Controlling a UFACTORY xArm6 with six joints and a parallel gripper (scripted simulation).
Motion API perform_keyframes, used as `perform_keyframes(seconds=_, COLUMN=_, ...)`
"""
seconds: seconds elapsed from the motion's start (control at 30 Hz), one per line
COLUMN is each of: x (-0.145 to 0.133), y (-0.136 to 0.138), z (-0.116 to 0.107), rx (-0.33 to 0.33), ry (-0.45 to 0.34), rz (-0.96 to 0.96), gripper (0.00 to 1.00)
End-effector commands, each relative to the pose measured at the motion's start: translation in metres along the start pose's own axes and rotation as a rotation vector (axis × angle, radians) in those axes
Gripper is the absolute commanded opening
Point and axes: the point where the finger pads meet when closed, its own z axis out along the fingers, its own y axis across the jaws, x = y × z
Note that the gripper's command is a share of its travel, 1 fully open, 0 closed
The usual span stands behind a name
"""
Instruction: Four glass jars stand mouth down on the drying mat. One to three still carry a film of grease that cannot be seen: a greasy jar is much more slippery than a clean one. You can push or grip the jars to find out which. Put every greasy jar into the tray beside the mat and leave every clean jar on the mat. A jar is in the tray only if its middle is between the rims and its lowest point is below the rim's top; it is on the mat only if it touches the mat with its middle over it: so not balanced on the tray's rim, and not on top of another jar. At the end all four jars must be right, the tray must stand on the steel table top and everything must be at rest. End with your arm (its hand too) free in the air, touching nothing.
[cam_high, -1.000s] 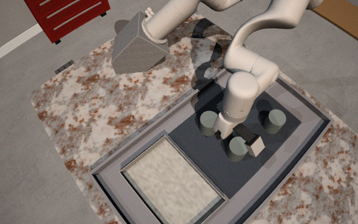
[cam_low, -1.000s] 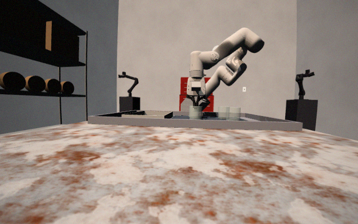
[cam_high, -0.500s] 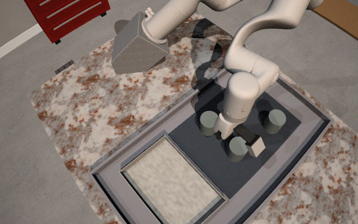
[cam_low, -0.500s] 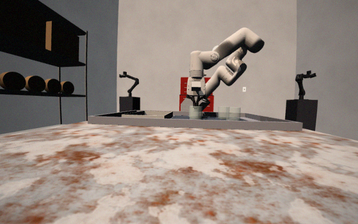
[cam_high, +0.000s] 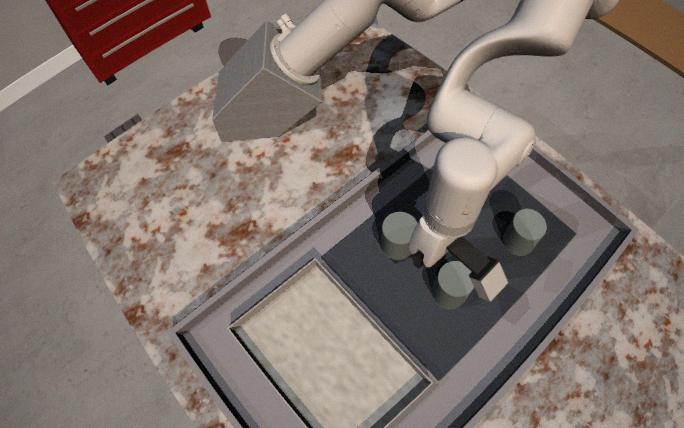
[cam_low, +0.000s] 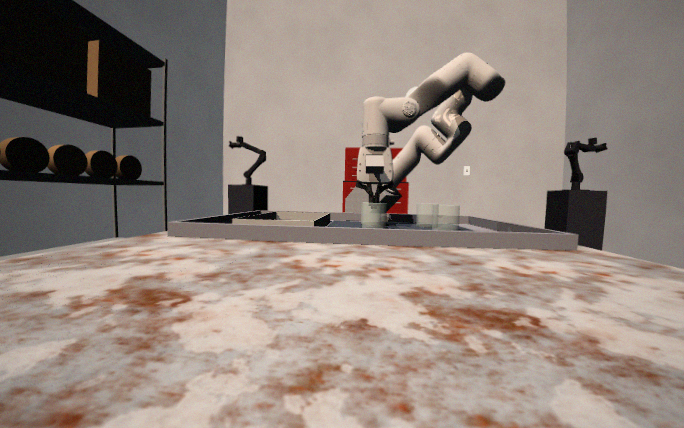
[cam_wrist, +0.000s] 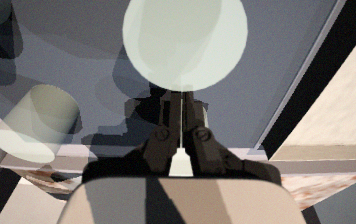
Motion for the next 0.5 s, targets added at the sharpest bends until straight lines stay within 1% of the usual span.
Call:
perform_keyframes(seconds=0.0, x=0.0017, y=0.0004, z=-0.001, rx=-0.002, ry=0.002, rz=-0.001, gripper=0.0)
perform_keyframes(seconds=0.47, x=0.0033, y=0.0004, z=-0.001, rx=-0.002, ry=0.002, rz=-0.001, gripper=0.0)
